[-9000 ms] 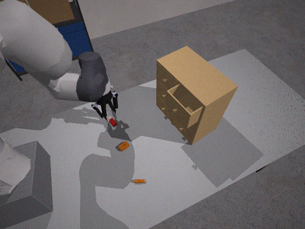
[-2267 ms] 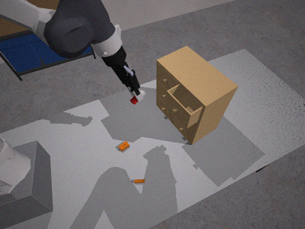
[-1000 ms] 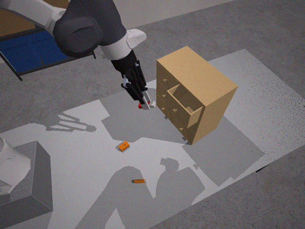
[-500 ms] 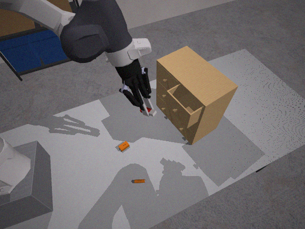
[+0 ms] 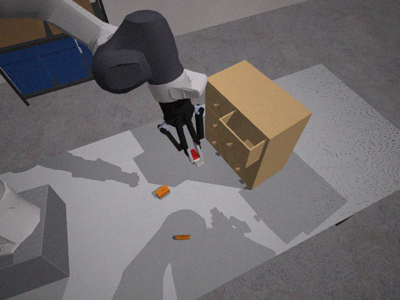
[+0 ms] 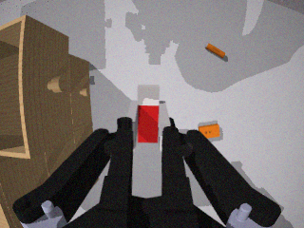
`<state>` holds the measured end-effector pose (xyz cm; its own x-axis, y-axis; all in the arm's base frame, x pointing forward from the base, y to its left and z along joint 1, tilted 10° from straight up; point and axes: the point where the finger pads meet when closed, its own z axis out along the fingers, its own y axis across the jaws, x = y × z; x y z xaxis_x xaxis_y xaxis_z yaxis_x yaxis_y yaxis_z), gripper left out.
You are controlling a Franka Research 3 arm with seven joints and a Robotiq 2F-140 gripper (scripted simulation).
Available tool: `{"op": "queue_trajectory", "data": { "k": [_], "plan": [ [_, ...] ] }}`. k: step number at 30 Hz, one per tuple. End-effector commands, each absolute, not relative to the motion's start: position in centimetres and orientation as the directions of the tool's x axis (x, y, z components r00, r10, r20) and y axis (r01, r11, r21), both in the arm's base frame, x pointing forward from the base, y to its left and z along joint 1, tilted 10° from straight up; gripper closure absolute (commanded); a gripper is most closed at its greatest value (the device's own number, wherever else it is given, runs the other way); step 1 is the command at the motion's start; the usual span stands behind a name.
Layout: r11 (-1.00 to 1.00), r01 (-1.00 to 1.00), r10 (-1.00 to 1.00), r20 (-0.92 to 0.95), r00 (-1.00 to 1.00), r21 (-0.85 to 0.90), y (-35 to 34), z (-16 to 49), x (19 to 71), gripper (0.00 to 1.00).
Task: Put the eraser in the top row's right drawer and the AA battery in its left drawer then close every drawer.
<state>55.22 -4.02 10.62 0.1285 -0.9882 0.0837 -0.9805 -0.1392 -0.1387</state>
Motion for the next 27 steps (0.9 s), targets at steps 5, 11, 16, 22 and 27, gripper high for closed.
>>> {"op": "queue_trajectory", "data": {
  "k": [5, 11, 16, 22, 27],
  "plan": [
    [0.243, -0.962, -0.969, 0.005, -0.246, -0.122, -4.5, 8.5, 54.9, 0.89],
    [0.386, -0.918, -0.922, -0.022, -0.385, -0.096, -4.8, 7.0, 54.6, 0.89],
    [0.508, -0.859, -0.862, -0.043, -0.506, -0.066, -4.9, 5.7, 54.2, 0.89],
    [0.61, -0.792, -0.792, -0.057, -0.607, -0.036, -5.0, 4.5, 53.9, 0.89],
    [0.694, -0.72, -0.719, -0.066, -0.692, -0.006, -5.0, 3.4, 53.6, 0.89]
  ]
}}
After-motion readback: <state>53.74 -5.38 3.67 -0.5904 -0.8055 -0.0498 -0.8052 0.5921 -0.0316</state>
